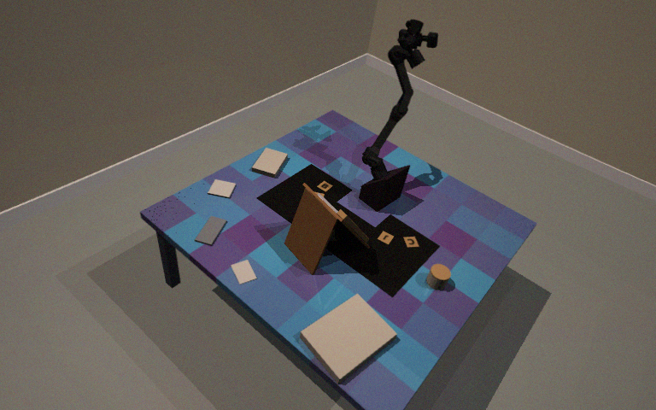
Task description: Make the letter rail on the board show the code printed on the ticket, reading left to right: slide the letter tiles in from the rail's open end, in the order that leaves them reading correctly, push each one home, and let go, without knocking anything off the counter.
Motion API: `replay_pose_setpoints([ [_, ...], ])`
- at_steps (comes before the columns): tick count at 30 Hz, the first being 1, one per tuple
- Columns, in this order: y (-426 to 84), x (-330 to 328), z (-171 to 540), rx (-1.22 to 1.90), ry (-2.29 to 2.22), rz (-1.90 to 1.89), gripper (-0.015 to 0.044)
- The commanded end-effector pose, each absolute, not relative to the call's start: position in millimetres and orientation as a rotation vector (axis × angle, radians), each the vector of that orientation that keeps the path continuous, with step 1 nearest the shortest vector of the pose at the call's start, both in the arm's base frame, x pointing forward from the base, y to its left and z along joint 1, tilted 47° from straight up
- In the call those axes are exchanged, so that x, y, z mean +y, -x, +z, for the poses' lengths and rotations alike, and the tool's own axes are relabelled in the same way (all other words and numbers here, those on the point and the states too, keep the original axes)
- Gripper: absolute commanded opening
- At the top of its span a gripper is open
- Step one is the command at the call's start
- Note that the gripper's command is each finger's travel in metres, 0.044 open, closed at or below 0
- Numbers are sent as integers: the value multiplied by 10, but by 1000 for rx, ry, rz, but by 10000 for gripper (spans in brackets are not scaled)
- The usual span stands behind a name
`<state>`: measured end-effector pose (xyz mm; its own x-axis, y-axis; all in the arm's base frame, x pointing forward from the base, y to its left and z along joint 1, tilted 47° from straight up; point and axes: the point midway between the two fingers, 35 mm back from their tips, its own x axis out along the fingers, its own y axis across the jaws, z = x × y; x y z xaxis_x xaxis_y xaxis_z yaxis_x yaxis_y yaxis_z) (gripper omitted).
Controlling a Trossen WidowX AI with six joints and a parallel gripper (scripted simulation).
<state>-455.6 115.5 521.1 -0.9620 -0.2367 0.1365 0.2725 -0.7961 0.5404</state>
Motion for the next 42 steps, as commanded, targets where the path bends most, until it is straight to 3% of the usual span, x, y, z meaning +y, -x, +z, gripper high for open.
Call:
replay_pose_setpoints([
  [1,4543,1137,5230,-839,94,-2740,426],
  [19,3111,-201,6444,-838,378,-2286,440],
  [31,1474,-880,6887,-791,473,-1897,440],
  [42,-277,-1083,6799,-672,511,-1526,440],
])
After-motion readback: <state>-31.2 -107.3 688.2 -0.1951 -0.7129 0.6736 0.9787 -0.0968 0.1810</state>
